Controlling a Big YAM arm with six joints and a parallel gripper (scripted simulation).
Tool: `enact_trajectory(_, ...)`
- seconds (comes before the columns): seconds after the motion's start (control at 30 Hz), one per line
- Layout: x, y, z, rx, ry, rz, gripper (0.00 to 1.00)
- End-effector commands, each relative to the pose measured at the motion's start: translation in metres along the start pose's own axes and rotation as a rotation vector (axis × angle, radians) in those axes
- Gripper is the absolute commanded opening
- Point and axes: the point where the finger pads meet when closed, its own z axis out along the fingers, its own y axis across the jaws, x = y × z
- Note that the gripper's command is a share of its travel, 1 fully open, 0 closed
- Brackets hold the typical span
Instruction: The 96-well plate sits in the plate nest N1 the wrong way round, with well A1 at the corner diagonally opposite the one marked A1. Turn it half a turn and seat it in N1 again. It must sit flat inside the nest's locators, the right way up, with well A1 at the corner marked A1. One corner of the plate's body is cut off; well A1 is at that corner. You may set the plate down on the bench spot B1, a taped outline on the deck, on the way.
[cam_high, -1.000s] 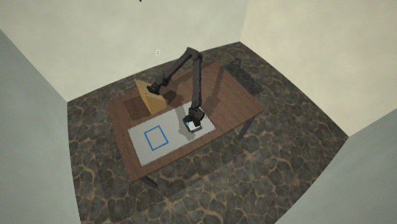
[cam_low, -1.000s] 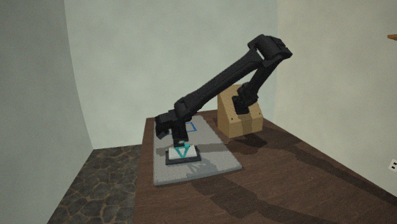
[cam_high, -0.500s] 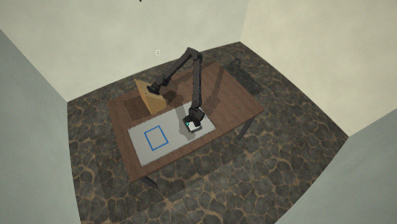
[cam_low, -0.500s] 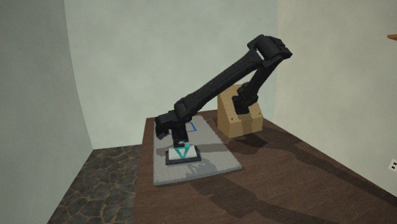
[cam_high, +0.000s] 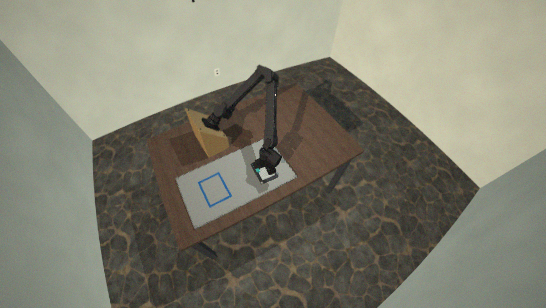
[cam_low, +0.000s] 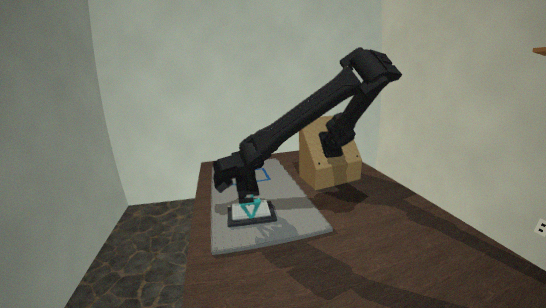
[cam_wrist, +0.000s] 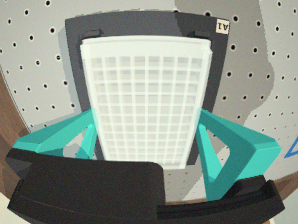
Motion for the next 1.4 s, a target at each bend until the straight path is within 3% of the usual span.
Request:
enact_trajectory(0.0,-0.001,0.001,0.001,-0.001,-0.008,-0.005,0.0)
enact_trajectory(0.1,-0.001,0.001,0.001,-0.001,-0.008,-0.005,0.0)
enact_trajectory(0.13,-0.001,0.001,0.001,-0.001,-0.008,-0.005,1.0)
enact_trajectory(0.8,-0.001,0.001,0.001,-0.001,-0.008,-0.006,1.0)
enact_trajectory(0.83,-0.005,0.0,-0.016,-0.004,-0.029,-0.004,1.0)
enact_trajectory(0.97,-0.016,0.01,-0.032,-0.014,-0.047,-0.024,1.0)
enact_trajectory(1.1,-0.017,0.01,-0.043,-0.014,-0.048,-0.025,1.0)
enact_trajectory(1.2,-0.016,-0.001,-0.037,-0.006,-0.028,-0.001,1.0)
enact_trajectory(1.27,-0.016,0.007,-0.049,-0.01,-0.043,-0.018,1.0)
enact_trajectory(1.37,-0.016,0.007,-0.049,-0.01,-0.043,-0.018,1.0)
